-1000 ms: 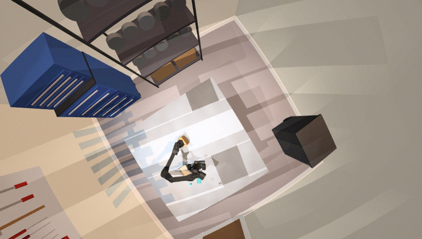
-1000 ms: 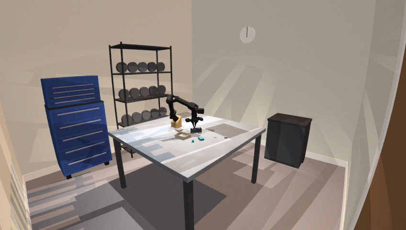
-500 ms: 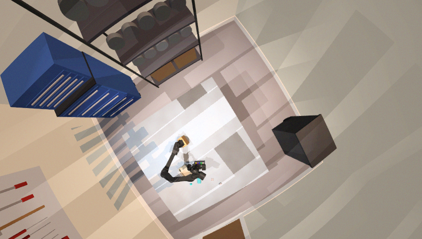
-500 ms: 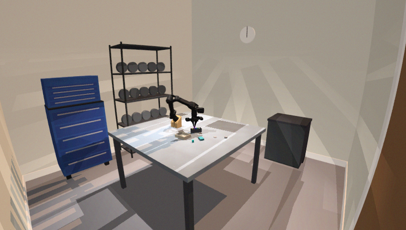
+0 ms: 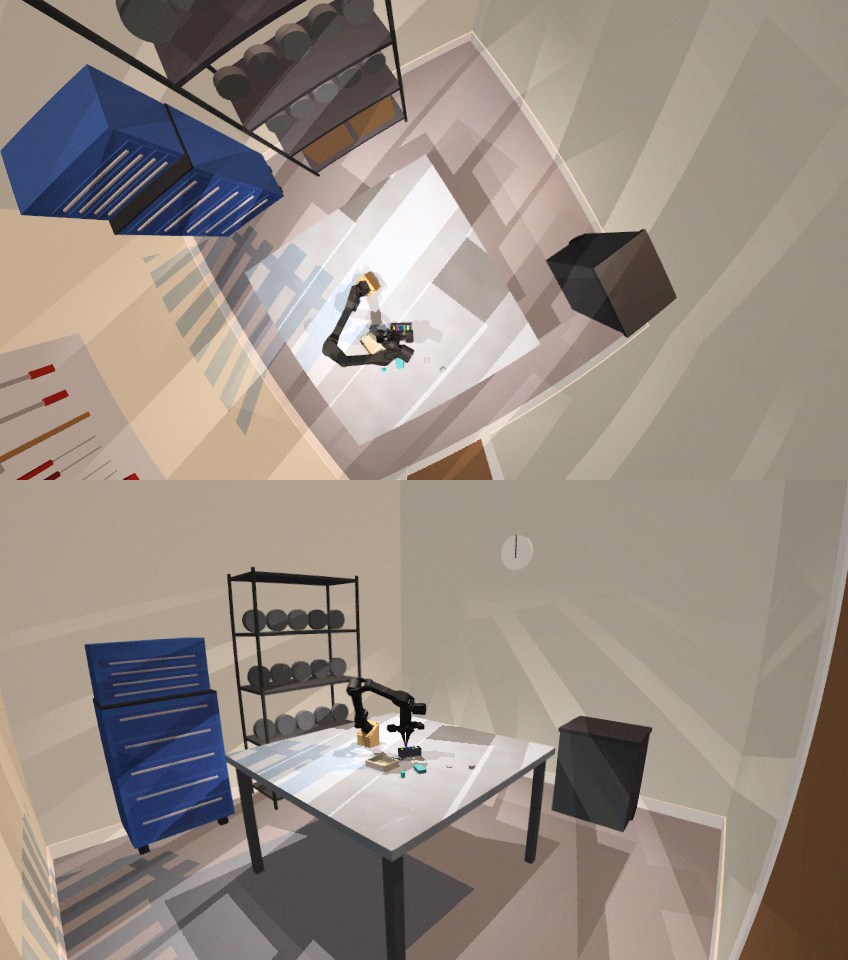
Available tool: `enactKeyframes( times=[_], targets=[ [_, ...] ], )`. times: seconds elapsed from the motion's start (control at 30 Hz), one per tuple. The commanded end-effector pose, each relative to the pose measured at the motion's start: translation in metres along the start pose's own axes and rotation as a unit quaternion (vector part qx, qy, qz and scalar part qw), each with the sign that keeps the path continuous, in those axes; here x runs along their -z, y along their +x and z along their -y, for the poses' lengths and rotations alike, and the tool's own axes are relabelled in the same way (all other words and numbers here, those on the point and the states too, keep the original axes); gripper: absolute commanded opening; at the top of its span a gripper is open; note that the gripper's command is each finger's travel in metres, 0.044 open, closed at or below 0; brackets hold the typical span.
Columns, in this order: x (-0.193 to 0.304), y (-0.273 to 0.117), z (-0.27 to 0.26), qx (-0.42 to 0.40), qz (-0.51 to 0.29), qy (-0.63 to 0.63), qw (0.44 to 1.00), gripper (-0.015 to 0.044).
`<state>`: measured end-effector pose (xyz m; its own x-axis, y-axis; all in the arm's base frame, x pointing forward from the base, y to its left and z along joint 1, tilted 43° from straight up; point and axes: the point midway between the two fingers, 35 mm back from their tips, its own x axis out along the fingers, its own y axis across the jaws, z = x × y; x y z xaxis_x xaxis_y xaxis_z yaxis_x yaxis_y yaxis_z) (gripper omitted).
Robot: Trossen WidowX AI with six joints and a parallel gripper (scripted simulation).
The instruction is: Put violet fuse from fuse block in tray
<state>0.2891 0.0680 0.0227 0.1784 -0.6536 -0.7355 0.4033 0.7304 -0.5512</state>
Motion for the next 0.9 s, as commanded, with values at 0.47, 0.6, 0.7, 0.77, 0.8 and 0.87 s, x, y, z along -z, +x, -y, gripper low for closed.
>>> enactKeyframes(
  times=[0.47, 0.6, 0.7, 0.77, 0.8, 0.87],
  targets=[
    [0.0, -0.024, -0.001, -0.003, -0.001, 0.002, 1.0, 0.0],
    [0.0, -0.025, -0.001, -0.003, -0.001, 0.002, 1.0, 0.0],
    [-0.008, -0.025, 0.005, -0.005, -0.003, 0.001, 1.0, 0.0],
    [-0.018, -0.025, 0.015, -0.007, -0.004, 0.001, 1.0, 0.0],
    [-0.023, -0.025, 0.019, -0.008, -0.004, 0.001, 1.0, 0.0],
    [-0.032, -0.025, 0.029, -0.009, -0.005, 0.001, 1.0, 0.0]
  ],
)
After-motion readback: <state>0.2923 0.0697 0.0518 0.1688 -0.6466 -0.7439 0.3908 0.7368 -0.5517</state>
